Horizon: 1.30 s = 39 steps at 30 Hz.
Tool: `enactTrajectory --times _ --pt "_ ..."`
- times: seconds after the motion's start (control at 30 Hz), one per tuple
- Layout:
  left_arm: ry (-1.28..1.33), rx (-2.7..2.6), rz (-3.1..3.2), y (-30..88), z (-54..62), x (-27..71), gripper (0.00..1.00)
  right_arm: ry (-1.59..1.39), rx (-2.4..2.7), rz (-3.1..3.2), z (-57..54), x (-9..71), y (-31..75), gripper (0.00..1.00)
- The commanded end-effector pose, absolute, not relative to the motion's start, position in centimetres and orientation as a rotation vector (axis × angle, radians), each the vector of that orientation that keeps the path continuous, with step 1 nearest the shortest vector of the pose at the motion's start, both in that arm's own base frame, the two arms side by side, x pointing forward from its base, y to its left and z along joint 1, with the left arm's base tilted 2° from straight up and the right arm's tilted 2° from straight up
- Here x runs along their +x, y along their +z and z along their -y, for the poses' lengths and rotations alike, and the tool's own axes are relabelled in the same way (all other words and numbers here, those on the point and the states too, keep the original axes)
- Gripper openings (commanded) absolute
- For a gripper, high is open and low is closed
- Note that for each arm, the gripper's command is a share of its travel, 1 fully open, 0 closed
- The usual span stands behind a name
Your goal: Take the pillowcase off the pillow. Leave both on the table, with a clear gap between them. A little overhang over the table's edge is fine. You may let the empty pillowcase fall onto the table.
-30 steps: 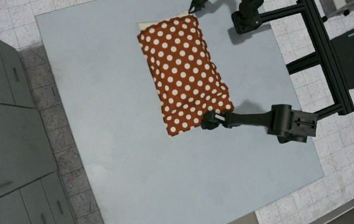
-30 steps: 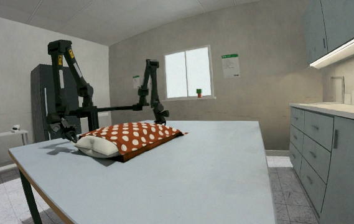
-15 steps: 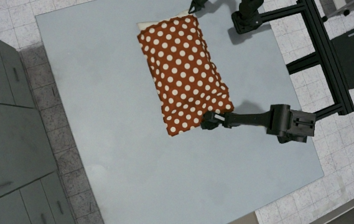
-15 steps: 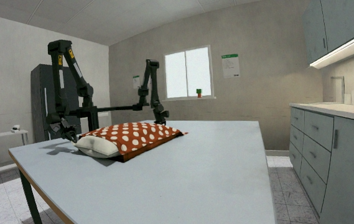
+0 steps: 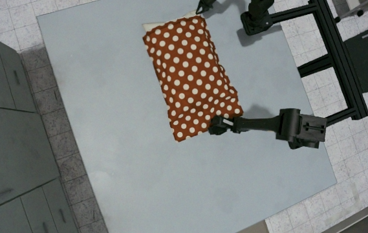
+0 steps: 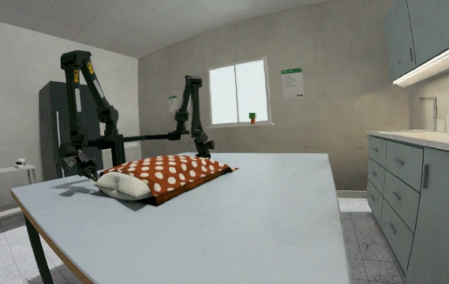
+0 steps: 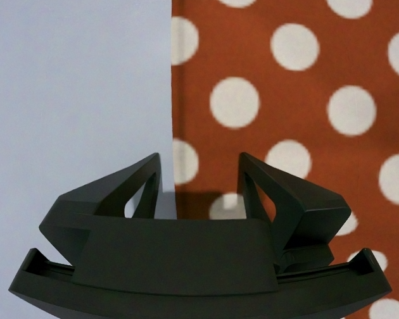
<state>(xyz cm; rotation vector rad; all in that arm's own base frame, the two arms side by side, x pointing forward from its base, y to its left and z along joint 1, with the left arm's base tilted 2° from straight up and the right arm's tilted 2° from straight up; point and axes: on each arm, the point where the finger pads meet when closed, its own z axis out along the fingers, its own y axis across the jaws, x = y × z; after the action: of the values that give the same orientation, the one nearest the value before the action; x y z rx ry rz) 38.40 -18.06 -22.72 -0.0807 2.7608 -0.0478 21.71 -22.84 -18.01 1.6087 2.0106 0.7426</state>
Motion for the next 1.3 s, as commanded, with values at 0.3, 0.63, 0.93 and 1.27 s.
enactTrajectory --times 0.3,0.63,0.93,1.27 --pt "-0.058 -0.080 -2.746 -22.6 18.4 39.1 0.60 0.753 1.612 -2.018 22.2 21.8 -17.8 0.02" --pt "-0.010 -0.081 -2.815 -24.6 16.8 36.5 0.60 0.753 1.612 -2.018 22.2 21.8 -17.8 0.02" --pt "-0.006 -0.081 -2.818 -24.6 16.6 36.4 0.56 0.753 1.612 -2.018 22.2 21.8 -17.8 0.02" --pt "-0.008 -0.068 -2.818 -24.6 16.9 36.3 0.43 0.753 1.612 -2.018 22.2 21.8 -17.8 0.02"
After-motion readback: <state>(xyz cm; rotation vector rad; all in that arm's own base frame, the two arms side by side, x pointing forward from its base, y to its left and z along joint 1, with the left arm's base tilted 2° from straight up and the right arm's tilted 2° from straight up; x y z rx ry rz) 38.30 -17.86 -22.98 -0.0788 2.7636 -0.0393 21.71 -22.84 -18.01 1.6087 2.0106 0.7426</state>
